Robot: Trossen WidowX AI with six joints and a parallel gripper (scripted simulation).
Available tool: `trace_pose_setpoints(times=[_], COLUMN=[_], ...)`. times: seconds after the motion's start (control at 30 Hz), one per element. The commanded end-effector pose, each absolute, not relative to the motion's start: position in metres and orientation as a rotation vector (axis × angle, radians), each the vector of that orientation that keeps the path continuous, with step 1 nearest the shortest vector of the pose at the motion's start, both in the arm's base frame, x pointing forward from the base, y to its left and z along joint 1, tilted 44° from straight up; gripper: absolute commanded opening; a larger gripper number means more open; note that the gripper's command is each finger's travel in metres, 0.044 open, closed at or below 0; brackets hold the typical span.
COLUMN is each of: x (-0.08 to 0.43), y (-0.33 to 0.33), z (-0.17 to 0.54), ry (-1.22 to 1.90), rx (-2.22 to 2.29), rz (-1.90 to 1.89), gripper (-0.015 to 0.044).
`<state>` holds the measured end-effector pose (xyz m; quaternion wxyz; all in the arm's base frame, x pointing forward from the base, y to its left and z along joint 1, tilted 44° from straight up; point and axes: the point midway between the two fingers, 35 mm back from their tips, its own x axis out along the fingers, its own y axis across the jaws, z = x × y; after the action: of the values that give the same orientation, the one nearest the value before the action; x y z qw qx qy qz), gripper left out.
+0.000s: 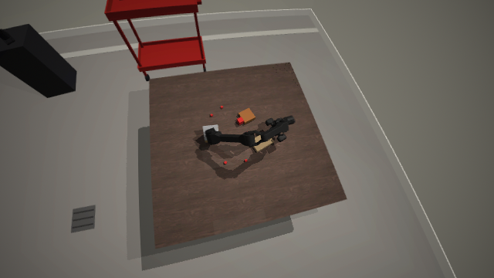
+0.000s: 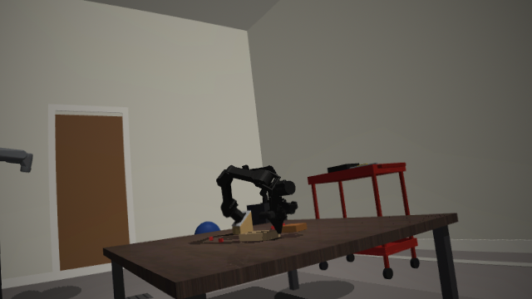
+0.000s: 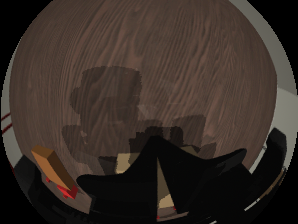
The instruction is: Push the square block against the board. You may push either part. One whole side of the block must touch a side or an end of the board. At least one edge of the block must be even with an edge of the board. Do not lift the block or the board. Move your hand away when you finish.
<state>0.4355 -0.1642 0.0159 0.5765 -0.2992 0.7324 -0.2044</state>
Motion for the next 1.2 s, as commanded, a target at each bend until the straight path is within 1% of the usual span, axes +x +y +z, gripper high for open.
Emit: trace_pose_setpoints(times=[0.0, 0.73, 1.17], x=[0.431, 0.404, 0.421], y=[-0.176, -0.177, -0.177], z=[0.008, 0.015, 0.012], ry=[1.718, 1.72, 1.719], rx=[-0.704, -0.705, -0.704], rz=[-0.482, -0.482, -0.482], gripper=[0.0, 0.0, 0.0])
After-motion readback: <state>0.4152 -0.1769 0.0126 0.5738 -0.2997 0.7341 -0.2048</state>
